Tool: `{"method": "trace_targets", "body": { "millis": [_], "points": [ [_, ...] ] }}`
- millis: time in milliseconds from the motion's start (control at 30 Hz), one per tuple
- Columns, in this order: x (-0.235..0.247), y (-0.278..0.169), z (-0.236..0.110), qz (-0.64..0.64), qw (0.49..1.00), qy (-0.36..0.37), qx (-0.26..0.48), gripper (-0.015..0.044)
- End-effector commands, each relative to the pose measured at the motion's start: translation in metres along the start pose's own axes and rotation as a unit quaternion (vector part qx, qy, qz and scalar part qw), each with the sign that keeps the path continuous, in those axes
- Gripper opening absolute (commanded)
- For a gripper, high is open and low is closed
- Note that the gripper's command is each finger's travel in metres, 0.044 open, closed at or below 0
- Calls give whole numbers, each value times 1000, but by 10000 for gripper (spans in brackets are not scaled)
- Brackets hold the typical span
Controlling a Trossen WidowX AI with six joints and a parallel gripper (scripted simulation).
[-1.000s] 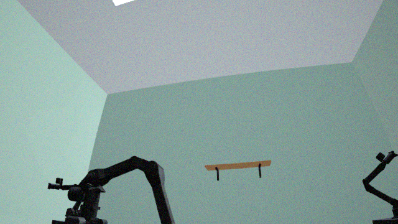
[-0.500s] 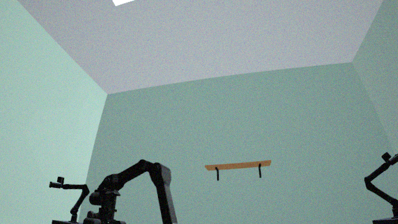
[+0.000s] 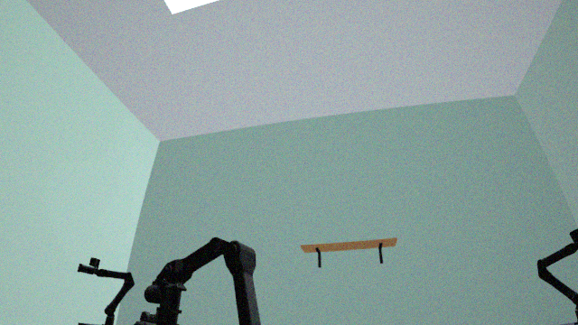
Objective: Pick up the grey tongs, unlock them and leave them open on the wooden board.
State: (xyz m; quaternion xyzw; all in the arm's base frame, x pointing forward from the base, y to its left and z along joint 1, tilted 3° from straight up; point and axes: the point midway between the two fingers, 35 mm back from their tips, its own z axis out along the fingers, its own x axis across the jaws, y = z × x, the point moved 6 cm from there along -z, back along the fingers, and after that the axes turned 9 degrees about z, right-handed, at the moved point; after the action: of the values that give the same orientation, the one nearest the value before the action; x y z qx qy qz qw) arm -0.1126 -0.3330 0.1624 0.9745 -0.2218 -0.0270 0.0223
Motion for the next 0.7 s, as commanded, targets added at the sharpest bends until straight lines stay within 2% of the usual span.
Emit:
{"method": "trace_targets", "body": {
  "millis": [0,667],
  "points": [
    [-1,-3,-4,3,1000,6,-31,-150],
    [-5,-23,-19,8,973,42,-227,-150]
  ]
}}
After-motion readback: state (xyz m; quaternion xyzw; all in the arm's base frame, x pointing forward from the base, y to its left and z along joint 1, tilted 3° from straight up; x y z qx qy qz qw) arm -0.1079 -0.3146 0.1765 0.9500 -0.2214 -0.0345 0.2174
